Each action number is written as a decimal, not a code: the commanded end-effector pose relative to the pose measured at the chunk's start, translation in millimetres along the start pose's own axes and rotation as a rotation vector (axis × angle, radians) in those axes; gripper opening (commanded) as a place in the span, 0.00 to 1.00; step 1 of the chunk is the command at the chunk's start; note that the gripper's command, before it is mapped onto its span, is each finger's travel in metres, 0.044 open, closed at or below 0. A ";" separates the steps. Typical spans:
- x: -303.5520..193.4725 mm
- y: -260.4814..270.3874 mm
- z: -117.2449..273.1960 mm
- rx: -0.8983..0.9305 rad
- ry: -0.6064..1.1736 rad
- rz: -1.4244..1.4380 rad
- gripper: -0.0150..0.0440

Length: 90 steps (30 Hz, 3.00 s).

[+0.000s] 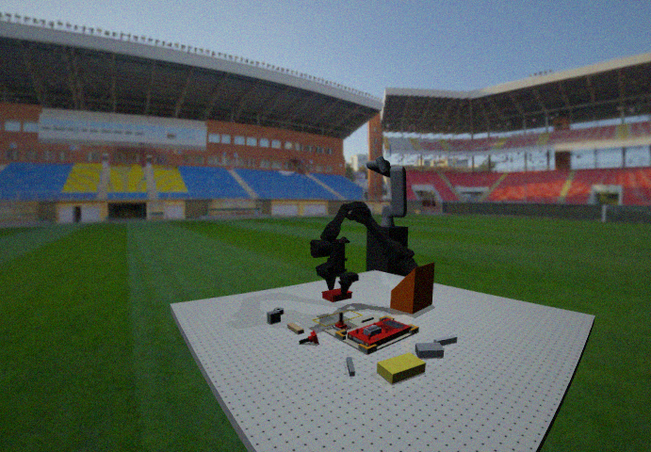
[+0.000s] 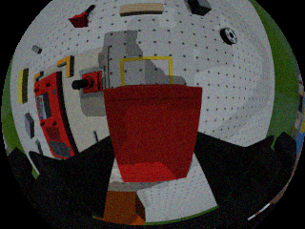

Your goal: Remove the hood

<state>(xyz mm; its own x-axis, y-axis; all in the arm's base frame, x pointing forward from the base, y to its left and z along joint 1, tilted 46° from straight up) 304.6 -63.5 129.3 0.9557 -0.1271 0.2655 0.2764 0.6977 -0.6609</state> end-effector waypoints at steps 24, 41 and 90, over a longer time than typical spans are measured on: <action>-2.0 1.8 -27.5 -0.001 0.007 0.011 0.25; -2.8 1.0 -43.8 -0.002 0.007 0.011 0.25; -4.7 -0.8 -73.6 -0.006 0.005 0.011 0.25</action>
<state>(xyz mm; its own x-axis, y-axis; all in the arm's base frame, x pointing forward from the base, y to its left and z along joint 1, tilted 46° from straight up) 308.1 -115.1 80.3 0.9568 -0.1252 0.2625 0.2742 0.6895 -0.6704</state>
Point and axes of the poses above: the point midway between the two fingers, 35 mm back from their tips, its own z axis back along the fingers, its own y axis across the jaws, x = y × z, the point moved 5 cm from there along z, back along the fingers, and after that the axes turned 14 degrees about -z, right-handed, at the moved point
